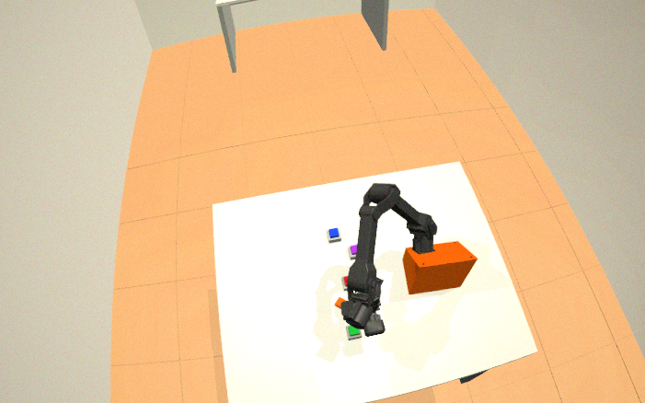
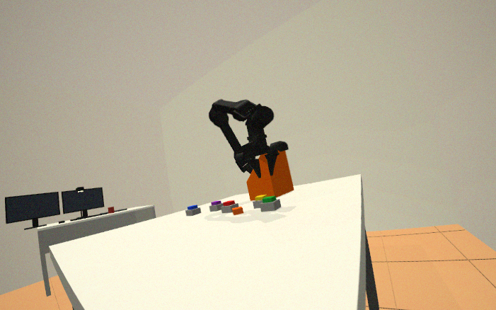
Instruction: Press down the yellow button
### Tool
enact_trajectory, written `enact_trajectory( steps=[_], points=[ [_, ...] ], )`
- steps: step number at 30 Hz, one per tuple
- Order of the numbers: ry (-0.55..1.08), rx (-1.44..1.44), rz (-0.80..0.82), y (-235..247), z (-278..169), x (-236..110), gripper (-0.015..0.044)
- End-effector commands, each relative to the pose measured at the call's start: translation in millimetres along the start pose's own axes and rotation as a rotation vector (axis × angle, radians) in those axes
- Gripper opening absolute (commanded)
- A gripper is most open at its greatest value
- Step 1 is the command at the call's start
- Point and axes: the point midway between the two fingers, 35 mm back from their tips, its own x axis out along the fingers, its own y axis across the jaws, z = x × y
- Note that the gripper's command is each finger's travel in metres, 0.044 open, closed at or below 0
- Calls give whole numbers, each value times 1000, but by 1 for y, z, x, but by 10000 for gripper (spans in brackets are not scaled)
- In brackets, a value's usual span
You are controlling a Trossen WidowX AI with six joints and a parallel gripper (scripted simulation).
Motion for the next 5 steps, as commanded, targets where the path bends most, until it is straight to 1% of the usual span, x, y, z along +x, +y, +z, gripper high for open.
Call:
enact_trajectory(
  steps=[1, 4, 5],
  points=[
    [-1, 1, 2, 24, 0, -23, 309],
    [-1, 1, 2, 25, 0, -24, 387],
    [-1, 1, 2, 25, 0, -24, 387]
  ],
)
